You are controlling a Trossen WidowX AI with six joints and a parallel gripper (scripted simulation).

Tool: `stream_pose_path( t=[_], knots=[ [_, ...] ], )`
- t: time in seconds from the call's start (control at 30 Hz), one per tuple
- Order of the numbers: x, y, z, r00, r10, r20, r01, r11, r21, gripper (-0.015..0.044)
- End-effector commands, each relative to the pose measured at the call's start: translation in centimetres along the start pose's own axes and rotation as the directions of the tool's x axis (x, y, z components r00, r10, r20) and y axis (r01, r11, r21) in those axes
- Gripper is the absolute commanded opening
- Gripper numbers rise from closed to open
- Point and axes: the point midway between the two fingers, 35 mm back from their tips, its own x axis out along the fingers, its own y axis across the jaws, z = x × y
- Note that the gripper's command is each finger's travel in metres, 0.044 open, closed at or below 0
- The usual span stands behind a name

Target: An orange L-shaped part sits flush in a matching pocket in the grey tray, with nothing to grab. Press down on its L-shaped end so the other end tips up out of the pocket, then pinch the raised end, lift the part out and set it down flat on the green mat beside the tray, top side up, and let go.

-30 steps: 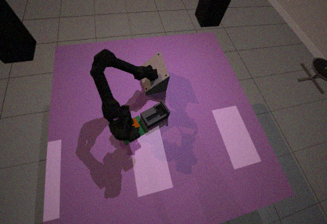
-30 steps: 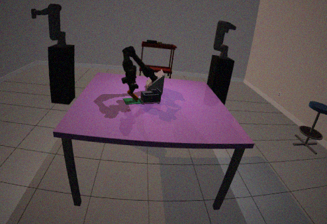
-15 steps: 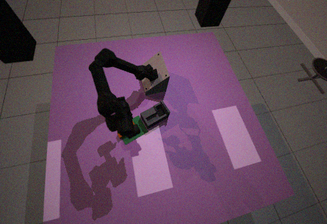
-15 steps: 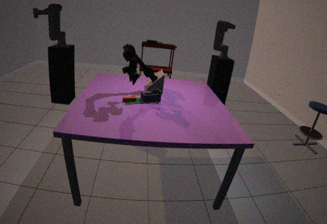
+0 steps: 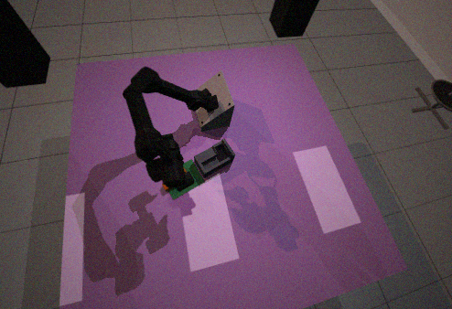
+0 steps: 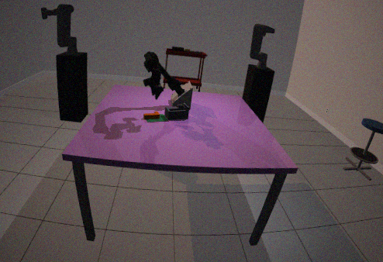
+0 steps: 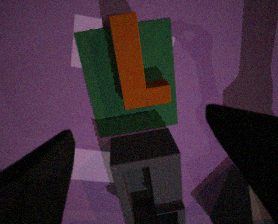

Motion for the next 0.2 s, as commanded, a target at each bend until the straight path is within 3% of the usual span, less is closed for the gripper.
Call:
stream_pose_path(
  t=[0.0,0.17],
  knots=[
    [-0.01,0.02,-0.01,1.000,0.002,0.000,-0.002,1.000,-0.003,0.0400],
    [-0.01,0.02,-0.01,1.000,0.002,0.000,-0.002,1.000,-0.003,0.0400]
  ],
)
